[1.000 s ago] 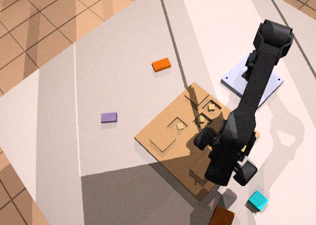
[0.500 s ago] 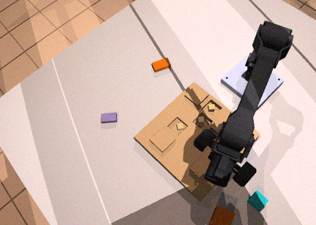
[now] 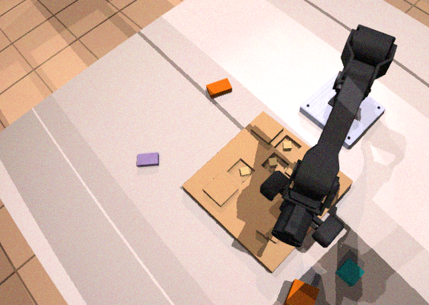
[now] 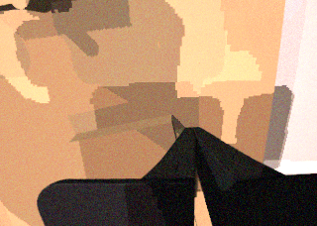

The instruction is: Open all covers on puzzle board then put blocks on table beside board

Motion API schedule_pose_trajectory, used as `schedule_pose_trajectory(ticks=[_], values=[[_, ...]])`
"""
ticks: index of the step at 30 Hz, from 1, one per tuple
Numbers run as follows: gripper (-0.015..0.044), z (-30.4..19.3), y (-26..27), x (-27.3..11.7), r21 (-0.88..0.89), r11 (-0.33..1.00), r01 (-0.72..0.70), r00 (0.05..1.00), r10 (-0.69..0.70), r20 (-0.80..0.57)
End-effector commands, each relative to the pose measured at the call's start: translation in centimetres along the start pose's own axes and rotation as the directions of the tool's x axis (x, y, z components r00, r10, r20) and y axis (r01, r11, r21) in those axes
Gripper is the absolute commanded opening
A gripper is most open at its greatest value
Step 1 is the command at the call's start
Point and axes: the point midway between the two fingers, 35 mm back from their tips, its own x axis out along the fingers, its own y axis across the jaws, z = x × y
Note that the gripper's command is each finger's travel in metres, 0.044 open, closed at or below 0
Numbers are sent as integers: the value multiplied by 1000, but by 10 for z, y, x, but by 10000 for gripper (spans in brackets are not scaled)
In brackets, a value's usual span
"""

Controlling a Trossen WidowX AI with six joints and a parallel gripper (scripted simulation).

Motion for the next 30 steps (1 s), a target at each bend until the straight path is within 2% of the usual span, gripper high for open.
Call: schedule_pose_trajectory(ticks=[1, 30], values=[[0, 1, 7, -1, 1, 1000, -2, 1000, 2, -6], [0, 0, 38, -1, 1, 1000, -5, 1000, 5, -6]])
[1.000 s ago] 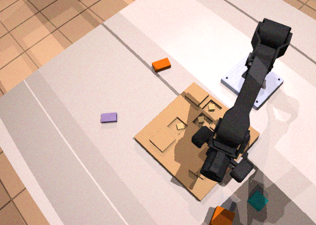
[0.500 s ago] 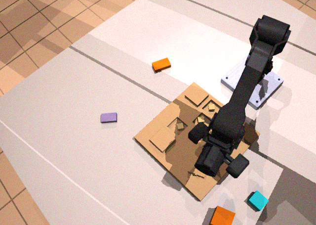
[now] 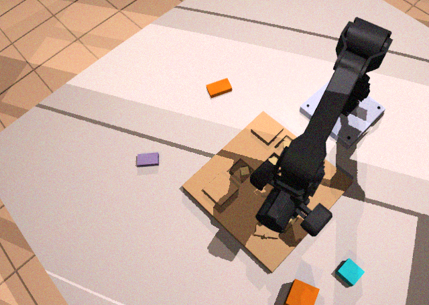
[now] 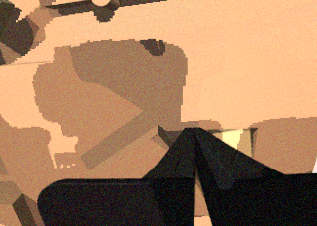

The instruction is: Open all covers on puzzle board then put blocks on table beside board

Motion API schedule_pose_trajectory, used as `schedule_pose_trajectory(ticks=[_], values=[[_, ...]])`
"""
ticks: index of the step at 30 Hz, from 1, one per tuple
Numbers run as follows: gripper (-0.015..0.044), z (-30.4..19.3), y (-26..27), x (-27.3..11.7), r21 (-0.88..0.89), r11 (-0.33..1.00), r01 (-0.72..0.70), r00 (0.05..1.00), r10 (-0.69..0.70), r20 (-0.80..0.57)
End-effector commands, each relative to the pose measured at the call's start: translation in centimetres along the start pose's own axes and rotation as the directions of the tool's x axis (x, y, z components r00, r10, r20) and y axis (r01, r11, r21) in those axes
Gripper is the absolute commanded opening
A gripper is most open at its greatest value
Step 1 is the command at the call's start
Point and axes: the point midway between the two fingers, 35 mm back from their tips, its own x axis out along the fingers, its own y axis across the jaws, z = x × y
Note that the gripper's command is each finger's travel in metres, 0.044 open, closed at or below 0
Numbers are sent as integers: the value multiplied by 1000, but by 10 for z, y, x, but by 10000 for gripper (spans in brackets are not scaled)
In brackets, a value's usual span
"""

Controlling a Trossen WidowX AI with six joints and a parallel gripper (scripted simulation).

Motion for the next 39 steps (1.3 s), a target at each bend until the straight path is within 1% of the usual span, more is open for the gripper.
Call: schedule_pose_trajectory(ticks=[1, 39], values=[[0, -2, 7, -1, 1, 1000, -3, 1000, 3, -5], [0, -20, 43, -2, 1, 1000, -6, 1000, 6, -7]])
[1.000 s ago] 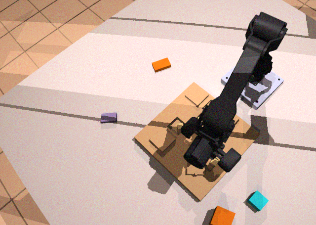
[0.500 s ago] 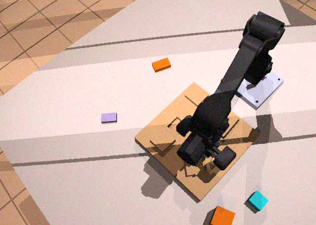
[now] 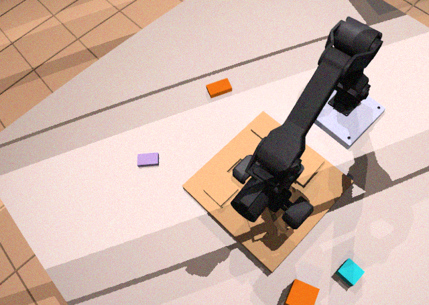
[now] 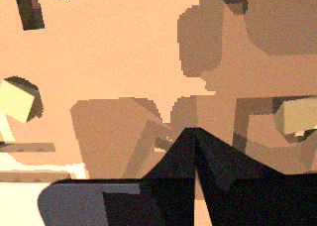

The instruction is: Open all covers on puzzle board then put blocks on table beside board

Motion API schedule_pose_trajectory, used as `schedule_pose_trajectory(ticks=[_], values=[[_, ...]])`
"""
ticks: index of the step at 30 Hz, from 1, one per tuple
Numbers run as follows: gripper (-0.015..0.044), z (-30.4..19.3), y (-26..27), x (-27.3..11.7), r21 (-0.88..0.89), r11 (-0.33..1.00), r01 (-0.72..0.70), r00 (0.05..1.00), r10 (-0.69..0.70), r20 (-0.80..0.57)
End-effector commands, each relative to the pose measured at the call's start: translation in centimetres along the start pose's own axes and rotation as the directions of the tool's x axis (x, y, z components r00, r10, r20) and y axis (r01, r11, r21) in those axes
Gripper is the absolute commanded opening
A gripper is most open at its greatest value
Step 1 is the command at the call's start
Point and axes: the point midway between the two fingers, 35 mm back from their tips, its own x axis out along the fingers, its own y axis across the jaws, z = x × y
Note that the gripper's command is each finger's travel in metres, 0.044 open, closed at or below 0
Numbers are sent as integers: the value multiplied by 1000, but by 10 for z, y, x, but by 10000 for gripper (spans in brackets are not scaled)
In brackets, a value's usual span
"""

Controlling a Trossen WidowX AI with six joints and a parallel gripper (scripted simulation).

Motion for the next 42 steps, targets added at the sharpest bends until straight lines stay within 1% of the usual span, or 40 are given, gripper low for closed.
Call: schedule_pose_trajectory(ticks=[1, 31, 42], values=[[0, -4, 5, 1, 1, 1000, -4, 1000, 4, 2], [0, -30, 26, 0, 1, 1000, -6, 1000, 6, -1], [0, -31, 26, -13, 1, 1000, -6, 1000, 6, -1]])
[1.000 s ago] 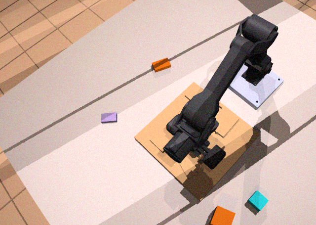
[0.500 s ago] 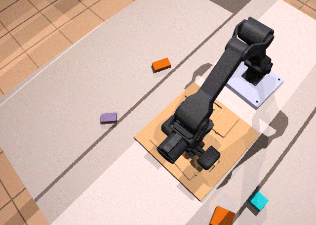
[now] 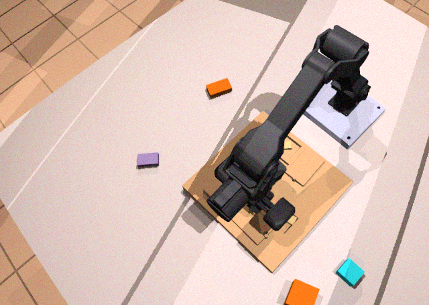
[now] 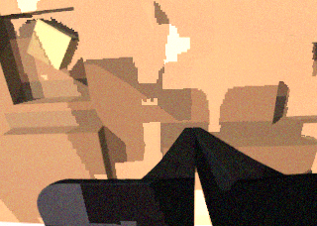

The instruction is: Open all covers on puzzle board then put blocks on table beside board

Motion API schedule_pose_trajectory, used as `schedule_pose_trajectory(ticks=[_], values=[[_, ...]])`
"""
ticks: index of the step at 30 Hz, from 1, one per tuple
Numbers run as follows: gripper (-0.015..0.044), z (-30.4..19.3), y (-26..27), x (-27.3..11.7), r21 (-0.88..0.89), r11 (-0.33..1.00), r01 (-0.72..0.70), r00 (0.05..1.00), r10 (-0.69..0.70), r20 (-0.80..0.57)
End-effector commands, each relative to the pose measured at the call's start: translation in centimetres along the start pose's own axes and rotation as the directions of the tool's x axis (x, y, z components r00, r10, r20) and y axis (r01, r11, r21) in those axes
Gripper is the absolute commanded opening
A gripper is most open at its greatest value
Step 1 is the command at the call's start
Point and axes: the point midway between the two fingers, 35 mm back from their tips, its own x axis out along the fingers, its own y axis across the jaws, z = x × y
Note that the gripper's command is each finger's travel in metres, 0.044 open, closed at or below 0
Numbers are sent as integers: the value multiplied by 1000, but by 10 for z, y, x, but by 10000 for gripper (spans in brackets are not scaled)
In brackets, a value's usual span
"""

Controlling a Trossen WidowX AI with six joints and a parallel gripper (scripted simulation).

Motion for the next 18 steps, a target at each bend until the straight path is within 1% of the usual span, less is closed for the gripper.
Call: schedule_pose_trajectory(ticks=[1, 18], values=[[0, -1, 1, -7, -3, 1000, -3, 1000, 3, -4], [0, -2, 1, -29, -3, 1000, -3, 1000, 3, -4]])
